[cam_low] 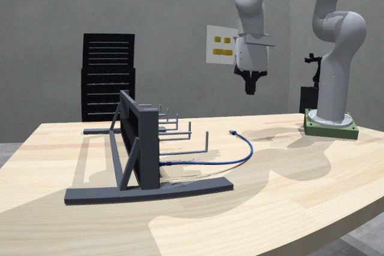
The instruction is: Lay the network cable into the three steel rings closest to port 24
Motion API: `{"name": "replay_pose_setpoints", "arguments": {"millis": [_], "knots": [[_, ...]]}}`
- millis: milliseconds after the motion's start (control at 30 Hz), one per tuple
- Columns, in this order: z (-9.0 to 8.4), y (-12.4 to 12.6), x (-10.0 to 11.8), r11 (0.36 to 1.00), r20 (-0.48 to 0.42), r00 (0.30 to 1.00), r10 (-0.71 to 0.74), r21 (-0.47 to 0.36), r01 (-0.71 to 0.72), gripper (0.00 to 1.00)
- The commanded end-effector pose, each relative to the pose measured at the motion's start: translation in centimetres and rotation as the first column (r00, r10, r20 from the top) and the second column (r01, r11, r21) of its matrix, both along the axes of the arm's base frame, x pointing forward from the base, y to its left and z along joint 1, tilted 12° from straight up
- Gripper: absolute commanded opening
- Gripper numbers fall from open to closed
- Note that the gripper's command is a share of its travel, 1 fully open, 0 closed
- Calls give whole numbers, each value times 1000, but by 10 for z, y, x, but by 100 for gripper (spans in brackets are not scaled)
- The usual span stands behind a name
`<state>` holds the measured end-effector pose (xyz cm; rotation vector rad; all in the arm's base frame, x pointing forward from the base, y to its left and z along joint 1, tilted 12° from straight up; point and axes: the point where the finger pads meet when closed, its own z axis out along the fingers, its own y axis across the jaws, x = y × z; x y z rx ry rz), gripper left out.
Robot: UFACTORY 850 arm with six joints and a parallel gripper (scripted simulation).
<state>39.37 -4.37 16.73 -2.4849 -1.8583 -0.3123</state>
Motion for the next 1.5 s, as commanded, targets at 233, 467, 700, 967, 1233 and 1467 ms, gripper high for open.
{"name": "replay_pose_setpoints", "arguments": {"millis": [233,467,700,967,1233,1467], "knots": [[1,0,1,1000,2,1000,0,0,0,0],[0,-1,-1,999,-3,999,-38,5,38,0],[0,-1,-2,998,-6,998,-64,8,64,35],[0,-1,-2,998,-6,998,-64,8,64,35],[-1,-1,-2,998,-6,998,-64,8,64,35],[-5,0,-1,998,-6,998,-64,8,64,35]]}}
